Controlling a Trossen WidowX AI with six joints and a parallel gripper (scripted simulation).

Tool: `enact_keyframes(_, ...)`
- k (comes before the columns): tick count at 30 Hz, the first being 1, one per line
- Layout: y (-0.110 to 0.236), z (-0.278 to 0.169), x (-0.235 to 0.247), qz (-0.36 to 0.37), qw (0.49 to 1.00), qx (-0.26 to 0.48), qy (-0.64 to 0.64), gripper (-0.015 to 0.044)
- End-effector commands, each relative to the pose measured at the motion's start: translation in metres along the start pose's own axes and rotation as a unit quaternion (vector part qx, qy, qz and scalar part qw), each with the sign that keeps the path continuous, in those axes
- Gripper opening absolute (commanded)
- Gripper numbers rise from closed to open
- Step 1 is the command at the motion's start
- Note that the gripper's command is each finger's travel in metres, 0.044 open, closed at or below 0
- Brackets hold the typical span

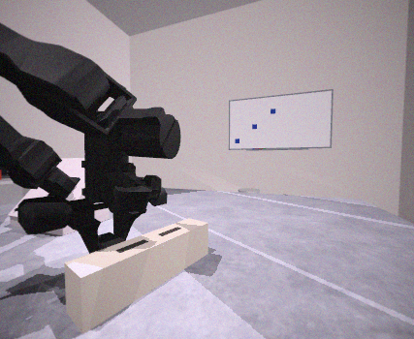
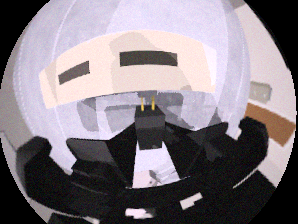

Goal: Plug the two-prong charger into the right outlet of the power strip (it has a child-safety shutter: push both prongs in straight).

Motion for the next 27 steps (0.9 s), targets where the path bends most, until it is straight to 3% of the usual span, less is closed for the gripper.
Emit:
enact_keyframes(1,0.0004,0.0013,-0.0012,-0.002,1.0,0.0,0.003,0.0)
enact_keyframes(27,0.0009,0.006,-0.0025,-0.002,1.0,0.0,0.003,0.0)
Point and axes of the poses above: the point midway between the two fingers, 35 mm back from their tips, its own y axis back along the fingers, its own x axis across the jaws, z = x × y, the point moved 3 cm from there along y, back along the fingers, and after that the axes turned 14 degrees about y, right-handed, at the moved point
